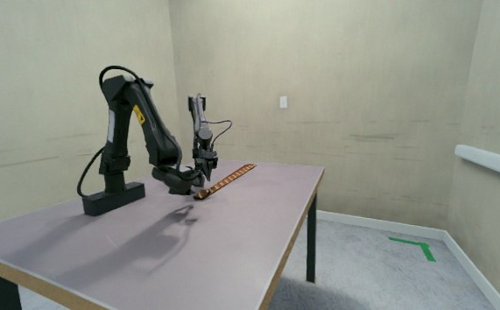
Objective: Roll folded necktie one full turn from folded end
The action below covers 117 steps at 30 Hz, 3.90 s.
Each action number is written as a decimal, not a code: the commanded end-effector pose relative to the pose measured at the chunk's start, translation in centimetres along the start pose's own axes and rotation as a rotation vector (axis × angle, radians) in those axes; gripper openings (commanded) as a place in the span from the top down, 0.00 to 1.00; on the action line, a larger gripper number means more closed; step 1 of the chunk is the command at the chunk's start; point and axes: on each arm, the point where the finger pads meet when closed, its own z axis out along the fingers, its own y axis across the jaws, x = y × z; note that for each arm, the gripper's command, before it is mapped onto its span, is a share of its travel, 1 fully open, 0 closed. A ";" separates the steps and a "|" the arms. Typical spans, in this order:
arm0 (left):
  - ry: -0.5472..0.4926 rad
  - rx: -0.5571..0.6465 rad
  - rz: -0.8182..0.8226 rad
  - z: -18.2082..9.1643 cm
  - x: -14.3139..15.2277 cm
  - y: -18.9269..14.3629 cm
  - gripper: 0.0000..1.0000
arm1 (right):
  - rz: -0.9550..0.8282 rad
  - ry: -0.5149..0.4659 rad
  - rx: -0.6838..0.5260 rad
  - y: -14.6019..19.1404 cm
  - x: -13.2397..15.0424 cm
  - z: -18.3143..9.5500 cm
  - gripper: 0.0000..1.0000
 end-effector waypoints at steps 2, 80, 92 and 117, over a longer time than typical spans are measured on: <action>-0.080 0.018 0.006 -0.2 -3.0 -0.7 0.96 | -0.011 -0.008 -0.028 0.2 -0.1 0.7 0.54; -0.080 0.013 0.005 2.8 -0.9 -0.5 0.96 | -0.011 -0.008 -0.023 -0.9 -0.1 5.5 0.65; -0.080 0.013 0.005 2.8 -0.9 -0.5 0.96 | -0.011 -0.008 -0.023 -0.2 0.0 6.7 0.65; -0.080 0.013 0.005 2.8 -0.9 -0.5 0.96 | -0.011 -0.008 -0.023 1.3 0.0 9.1 0.65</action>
